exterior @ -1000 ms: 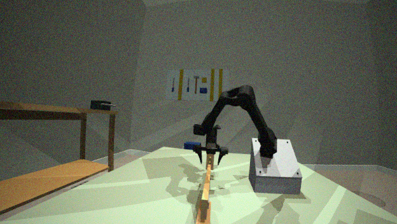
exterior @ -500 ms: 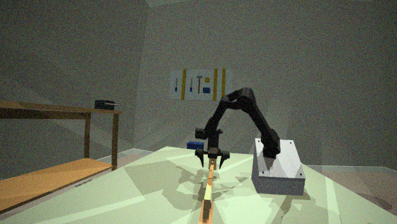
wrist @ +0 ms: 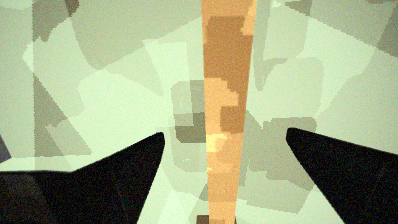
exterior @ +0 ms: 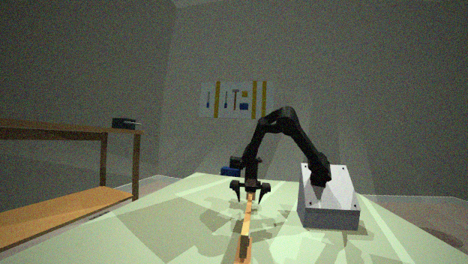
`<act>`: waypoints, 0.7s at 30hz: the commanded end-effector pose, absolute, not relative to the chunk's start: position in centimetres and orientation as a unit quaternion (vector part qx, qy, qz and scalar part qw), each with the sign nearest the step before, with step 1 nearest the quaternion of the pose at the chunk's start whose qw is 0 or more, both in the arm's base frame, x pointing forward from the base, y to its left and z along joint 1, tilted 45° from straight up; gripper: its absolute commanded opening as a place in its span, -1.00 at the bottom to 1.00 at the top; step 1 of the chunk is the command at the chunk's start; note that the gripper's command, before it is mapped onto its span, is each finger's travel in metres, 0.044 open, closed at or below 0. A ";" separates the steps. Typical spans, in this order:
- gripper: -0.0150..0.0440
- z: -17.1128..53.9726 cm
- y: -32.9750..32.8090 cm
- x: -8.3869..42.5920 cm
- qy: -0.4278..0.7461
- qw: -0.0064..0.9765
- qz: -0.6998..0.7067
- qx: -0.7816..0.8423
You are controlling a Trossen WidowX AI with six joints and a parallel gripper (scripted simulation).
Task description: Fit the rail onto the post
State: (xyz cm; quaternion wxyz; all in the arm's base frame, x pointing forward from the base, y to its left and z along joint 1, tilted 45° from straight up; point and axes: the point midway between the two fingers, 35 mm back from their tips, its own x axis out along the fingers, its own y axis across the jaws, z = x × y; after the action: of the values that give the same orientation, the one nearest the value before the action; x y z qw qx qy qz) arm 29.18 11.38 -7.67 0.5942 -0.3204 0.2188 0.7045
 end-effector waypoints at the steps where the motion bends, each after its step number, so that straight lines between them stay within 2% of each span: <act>1: 1.00 -8.3 12.0 28.8 0.221 0.594 0.706 -0.315; 10: 1.00 -9.0 12.8 28.5 0.220 0.594 0.707 -0.314; 21: 0.02 -9.0 12.8 28.5 0.220 0.594 0.707 -0.314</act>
State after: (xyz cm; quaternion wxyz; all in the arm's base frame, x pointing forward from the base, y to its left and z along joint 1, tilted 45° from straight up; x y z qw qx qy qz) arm 28.62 12.78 -9.01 0.5930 -0.3172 0.2195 0.7068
